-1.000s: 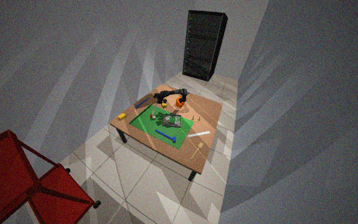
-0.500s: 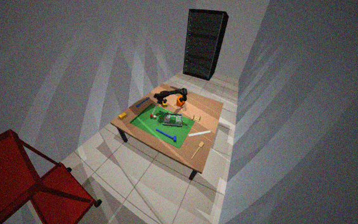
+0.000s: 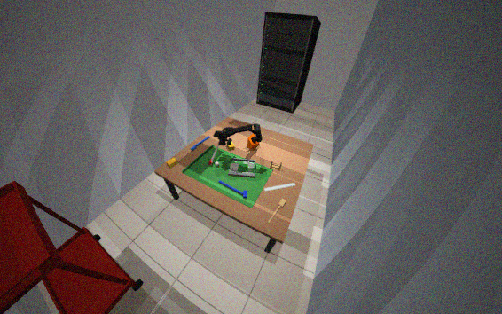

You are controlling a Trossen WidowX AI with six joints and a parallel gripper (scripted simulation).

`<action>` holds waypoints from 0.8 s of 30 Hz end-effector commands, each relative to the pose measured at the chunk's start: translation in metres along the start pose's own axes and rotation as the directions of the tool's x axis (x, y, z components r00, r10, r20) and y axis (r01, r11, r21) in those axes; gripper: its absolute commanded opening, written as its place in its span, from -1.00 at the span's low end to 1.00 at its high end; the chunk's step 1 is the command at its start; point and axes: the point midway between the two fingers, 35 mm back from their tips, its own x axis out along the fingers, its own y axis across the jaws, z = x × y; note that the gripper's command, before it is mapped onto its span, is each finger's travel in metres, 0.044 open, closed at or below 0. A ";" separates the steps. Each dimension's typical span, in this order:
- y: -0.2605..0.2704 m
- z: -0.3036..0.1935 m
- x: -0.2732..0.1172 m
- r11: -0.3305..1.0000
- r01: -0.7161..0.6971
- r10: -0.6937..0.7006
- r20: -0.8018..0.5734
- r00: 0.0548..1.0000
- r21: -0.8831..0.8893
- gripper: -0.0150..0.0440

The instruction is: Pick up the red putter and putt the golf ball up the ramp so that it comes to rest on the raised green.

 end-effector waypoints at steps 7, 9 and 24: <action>-0.011 0.002 0.008 1.000 -0.002 0.002 0.004 1.000 0.007 -0.49; -0.010 0.002 0.006 1.000 -0.002 0.002 0.004 1.000 0.007 -0.49; 0.123 -0.033 -0.060 1.000 -0.013 0.013 -0.003 1.000 0.006 -0.49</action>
